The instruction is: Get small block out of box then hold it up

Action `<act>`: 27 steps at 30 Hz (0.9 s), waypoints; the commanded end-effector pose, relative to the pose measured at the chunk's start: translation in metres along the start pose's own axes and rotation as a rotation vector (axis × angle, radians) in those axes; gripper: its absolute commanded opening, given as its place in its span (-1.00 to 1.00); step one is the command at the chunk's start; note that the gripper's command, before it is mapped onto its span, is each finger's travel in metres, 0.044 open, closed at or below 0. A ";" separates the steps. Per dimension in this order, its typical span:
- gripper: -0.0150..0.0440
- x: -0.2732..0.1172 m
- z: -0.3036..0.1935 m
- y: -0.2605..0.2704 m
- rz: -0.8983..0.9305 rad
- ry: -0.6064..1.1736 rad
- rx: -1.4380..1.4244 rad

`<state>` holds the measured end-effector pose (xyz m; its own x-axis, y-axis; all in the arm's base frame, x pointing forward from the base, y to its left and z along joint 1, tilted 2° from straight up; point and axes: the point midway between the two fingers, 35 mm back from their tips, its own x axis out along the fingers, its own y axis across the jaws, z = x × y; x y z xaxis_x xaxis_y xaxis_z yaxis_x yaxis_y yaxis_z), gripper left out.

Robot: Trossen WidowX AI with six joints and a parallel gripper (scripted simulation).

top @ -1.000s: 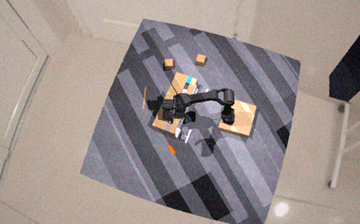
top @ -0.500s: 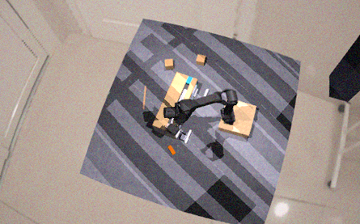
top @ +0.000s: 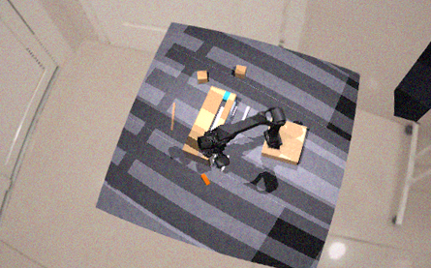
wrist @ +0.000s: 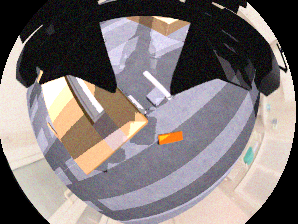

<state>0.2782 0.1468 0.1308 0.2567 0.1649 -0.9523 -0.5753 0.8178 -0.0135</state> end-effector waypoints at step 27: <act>0.47 -0.013 -0.004 0.026 -0.192 0.325 -2.381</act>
<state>0.2625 0.1608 0.1328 0.3734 -0.0041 -0.9277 -0.6770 -0.6849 -0.2695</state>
